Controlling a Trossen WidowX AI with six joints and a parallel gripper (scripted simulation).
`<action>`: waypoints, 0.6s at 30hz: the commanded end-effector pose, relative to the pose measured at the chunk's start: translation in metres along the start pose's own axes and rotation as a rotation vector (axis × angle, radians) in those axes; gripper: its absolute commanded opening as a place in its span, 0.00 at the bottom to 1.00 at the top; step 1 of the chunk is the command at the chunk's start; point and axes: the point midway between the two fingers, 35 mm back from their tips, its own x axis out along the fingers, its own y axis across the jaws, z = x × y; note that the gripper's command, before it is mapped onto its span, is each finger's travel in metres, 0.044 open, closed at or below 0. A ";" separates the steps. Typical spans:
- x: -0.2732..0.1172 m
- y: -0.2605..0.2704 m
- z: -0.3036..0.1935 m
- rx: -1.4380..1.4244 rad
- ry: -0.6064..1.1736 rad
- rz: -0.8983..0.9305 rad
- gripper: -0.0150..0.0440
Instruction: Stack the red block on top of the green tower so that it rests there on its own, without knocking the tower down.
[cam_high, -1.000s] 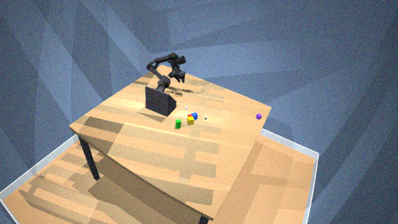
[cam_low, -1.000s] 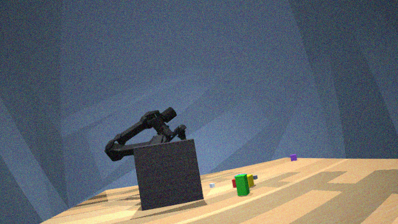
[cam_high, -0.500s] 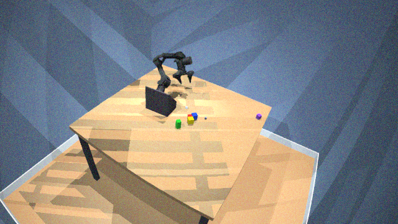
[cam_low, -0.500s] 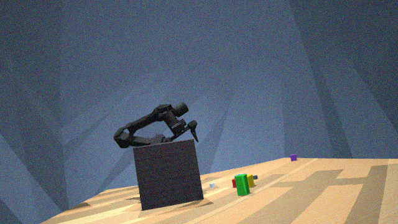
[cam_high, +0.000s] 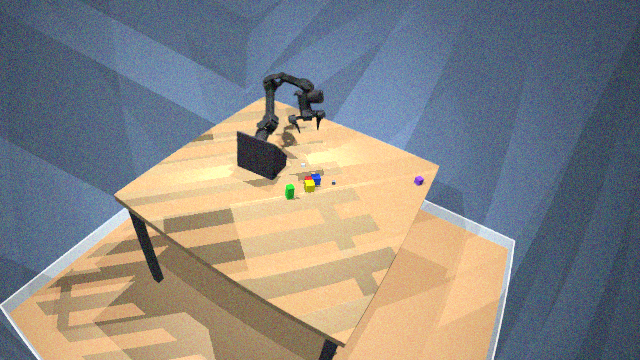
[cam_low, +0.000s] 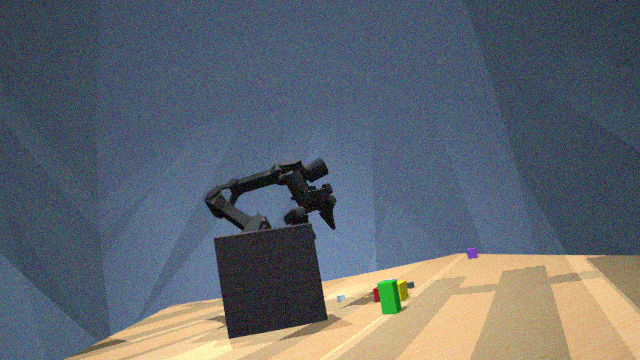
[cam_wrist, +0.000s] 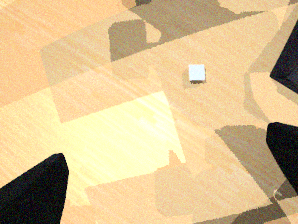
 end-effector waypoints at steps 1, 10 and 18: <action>0.009 0.006 0.015 -0.162 0.026 -0.024 1.00; 0.032 0.013 0.048 -0.541 0.099 -0.054 1.00; 0.058 0.012 0.078 -0.873 0.175 -0.054 1.00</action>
